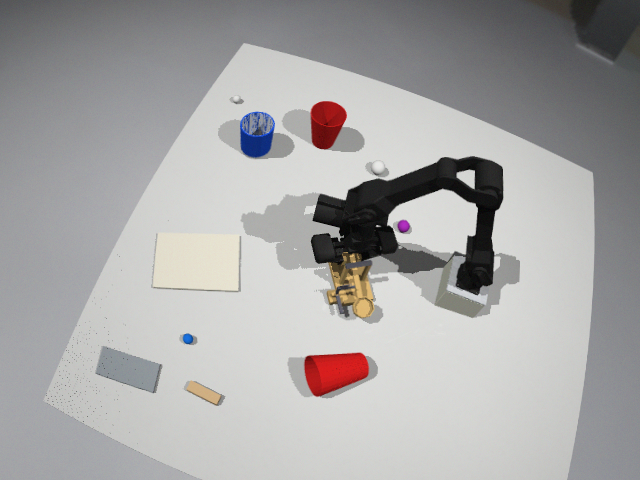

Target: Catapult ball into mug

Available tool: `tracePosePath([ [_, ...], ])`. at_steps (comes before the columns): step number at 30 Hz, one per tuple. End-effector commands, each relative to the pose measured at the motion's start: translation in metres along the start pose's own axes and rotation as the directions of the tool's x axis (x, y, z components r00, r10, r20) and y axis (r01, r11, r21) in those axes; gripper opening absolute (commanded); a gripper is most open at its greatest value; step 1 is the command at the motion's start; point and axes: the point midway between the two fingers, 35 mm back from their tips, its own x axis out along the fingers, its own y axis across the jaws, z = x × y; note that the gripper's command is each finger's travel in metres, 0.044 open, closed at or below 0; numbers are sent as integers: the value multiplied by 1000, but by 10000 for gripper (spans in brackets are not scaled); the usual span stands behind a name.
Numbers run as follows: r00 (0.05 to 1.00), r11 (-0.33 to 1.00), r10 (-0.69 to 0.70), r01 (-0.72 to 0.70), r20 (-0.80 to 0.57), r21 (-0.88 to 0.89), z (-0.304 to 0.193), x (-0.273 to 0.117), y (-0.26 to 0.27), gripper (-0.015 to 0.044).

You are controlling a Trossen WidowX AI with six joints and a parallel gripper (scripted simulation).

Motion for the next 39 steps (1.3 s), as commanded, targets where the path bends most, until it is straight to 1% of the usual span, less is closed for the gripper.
tracePosePath([
  [1,1000,1000,2,-2,0,-1,0,-3,1,85],
  [4,1000,1000,1,-1,0,0,0,-39,1,6],
  [5,1000,1000,0,0,0,0,0,-47,1,0],
  [10,1000,1000,1,-1,1,-22,6,-51,1,0],
  [18,1000,959,2,1,10,-282,78,-53,4,0],
  [26,1000,852,-1,10,19,-524,153,-51,-6,0],
  [39,1000,839,-1,11,19,-544,157,-49,-3,0],
])
